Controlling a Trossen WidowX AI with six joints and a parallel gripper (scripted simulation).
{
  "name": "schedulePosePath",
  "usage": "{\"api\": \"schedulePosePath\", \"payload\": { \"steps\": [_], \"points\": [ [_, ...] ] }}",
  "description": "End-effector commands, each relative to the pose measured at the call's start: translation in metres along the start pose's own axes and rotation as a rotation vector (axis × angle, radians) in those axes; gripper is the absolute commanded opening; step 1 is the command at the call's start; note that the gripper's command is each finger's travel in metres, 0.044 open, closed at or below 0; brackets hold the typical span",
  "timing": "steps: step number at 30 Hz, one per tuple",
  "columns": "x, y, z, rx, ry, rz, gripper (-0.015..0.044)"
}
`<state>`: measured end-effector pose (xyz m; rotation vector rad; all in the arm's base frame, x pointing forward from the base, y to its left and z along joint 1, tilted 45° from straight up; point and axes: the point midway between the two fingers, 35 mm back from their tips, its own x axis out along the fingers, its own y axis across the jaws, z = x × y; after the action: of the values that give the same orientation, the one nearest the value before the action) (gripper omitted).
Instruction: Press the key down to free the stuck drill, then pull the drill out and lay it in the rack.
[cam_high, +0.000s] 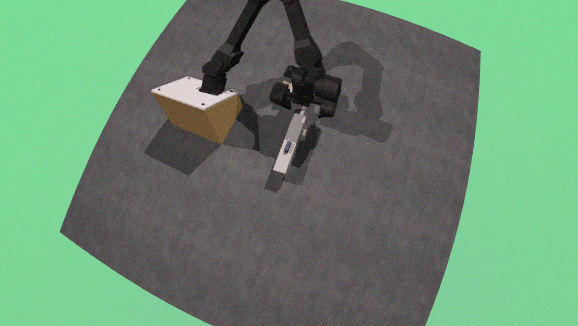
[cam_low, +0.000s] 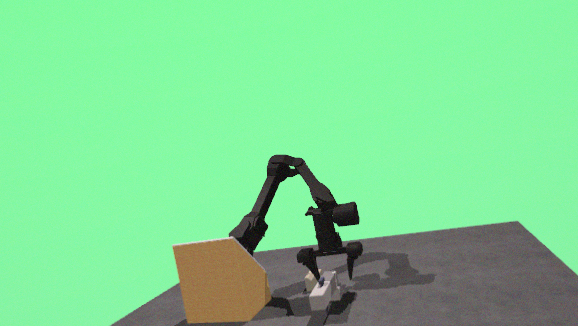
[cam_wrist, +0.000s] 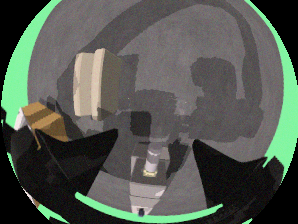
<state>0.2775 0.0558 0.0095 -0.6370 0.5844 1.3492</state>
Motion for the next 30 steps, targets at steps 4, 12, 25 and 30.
{"api": "schedulePosePath", "payload": {
  "steps": [4, 12, 25, 30],
  "points": [
    [0.0095, 0.0013, -0.0021, 0.006, -0.005, 0.000, 0.0440],
    [0.0103, 0.0009, -0.0024, 0.000, -0.001, 0.001, 0.0309],
    [0.0103, 0.0009, -0.0024, 0.000, -0.001, 0.001, 0.0026],
    [0.0103, 0.0009, -0.0024, 0.000, -0.001, 0.001, 0.0000]
  ]
}}
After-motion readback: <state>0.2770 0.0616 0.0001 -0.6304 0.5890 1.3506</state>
